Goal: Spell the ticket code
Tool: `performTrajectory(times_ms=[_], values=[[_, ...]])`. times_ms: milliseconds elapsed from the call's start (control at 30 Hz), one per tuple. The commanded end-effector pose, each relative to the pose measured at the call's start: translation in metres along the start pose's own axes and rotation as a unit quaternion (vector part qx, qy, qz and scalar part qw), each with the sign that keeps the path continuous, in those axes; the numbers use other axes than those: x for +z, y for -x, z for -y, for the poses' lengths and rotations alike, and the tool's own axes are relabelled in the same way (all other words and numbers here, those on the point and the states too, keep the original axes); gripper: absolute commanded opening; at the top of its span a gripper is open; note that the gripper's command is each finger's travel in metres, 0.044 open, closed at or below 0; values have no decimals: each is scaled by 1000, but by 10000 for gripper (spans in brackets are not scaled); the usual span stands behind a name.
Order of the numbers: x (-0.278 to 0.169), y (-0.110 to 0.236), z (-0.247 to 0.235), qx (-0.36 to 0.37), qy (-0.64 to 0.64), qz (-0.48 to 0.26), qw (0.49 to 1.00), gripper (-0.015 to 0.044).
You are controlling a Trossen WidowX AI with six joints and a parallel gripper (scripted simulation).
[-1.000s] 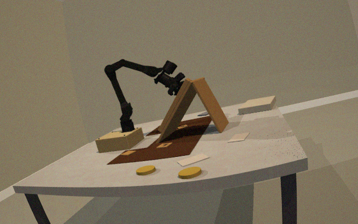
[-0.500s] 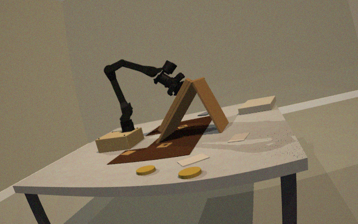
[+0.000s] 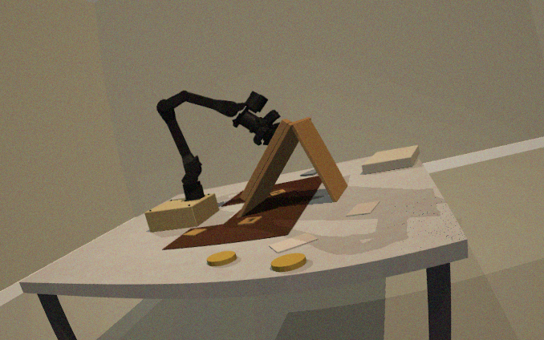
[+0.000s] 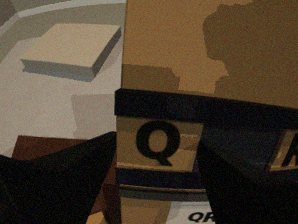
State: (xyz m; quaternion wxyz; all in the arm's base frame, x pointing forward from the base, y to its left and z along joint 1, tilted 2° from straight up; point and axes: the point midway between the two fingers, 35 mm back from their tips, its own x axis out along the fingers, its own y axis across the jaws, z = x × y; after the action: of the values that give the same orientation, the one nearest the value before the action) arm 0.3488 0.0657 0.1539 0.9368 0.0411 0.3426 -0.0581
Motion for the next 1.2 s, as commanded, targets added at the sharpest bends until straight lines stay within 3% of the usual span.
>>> performTrajectory(times_ms=[0, 1167], values=[[-2, 0, 2, 2, 2, -2, 1000, 0], [-4, -1, 25, 2, 3, -2, 1000, 0]])
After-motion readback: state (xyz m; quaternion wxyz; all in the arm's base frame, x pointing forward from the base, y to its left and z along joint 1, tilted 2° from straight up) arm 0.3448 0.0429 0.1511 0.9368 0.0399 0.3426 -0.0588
